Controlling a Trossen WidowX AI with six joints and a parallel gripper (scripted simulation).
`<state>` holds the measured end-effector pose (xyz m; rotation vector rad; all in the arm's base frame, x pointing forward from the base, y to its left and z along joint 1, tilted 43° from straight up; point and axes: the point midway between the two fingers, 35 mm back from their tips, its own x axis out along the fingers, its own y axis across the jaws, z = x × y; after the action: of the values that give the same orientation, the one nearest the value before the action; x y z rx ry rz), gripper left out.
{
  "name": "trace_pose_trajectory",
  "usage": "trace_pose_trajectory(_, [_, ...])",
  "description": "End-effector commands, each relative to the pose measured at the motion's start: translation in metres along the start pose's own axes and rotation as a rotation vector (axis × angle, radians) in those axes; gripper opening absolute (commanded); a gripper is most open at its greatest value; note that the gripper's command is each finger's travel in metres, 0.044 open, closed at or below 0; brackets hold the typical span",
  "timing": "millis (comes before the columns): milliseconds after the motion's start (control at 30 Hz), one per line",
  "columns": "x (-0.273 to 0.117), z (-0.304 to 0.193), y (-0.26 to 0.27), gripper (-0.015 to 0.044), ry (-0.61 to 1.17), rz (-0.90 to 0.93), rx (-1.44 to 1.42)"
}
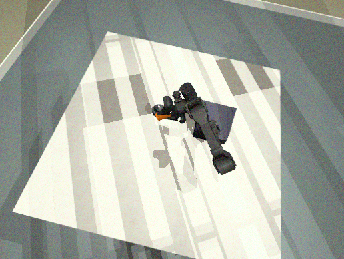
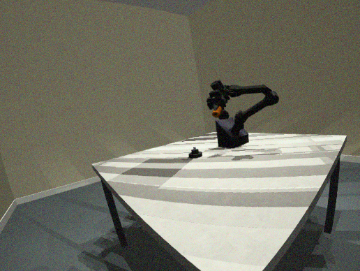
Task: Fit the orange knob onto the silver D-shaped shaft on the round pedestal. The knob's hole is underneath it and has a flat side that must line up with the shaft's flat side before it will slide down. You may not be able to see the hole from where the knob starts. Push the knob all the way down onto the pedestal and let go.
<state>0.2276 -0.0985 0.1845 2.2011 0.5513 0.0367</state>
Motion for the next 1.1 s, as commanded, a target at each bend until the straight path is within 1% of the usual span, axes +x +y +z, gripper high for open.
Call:
trace_pose_trajectory(0, [0.0,0.0,0.002,0.0,-0.002,0.001,-0.007])
trace_pose_trajectory(233, [0.003,-0.001,-0.002,0.0,0.0,-0.008,-0.01])
trace_pose_trajectory(433, [0.009,0.0,-0.007,0.0,-0.004,-0.078,-0.01])
trace_pose_trajectory(733, [0.024,0.0,-0.018,0.0,-0.011,-0.27,-0.01])
trace_pose_trajectory(1067, [0.041,-0.001,-0.033,0.0,-0.006,-0.538,-0.011])
